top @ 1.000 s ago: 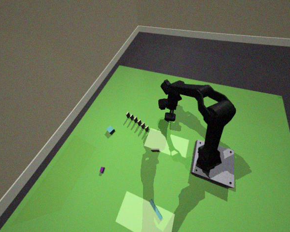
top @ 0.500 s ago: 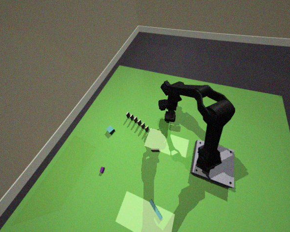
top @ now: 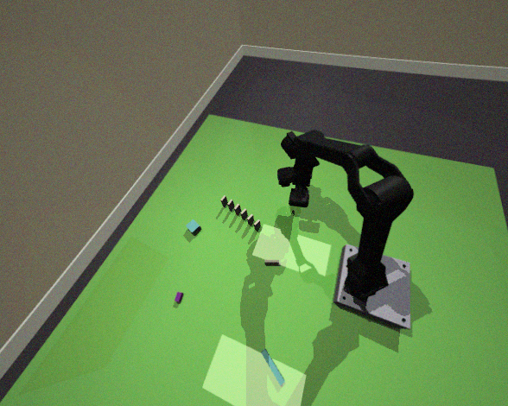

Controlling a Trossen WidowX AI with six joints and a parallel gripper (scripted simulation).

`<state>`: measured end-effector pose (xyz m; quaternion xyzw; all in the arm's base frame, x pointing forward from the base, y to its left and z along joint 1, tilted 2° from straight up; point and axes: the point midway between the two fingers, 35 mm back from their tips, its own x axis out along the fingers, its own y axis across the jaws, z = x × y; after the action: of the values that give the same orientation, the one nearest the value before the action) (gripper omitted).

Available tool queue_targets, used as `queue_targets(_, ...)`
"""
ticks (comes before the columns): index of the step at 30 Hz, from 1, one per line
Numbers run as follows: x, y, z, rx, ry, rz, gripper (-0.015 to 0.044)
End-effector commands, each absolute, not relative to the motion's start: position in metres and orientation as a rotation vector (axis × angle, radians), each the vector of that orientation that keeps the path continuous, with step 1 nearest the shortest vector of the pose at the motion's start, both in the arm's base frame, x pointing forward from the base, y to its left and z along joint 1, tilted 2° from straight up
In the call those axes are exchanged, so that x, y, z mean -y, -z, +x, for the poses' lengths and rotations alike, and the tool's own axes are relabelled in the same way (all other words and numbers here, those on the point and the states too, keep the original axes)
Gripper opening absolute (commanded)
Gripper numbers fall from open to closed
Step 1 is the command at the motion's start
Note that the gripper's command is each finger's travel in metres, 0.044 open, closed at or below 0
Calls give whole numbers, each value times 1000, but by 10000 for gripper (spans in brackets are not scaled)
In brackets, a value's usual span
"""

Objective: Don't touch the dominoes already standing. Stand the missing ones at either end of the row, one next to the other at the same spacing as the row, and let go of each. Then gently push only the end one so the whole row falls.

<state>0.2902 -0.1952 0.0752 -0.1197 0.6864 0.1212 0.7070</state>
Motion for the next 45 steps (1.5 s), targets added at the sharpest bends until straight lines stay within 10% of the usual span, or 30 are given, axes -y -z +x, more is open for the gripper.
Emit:
queue_targets(1, 197, -136, 292, -1491, -244, -294, 107)
queue_targets(21, 19, -174, 332, -1496, 143, 140, 107)
queue_targets(45, 17, -107, 344, -1495, 149, 146, 107)
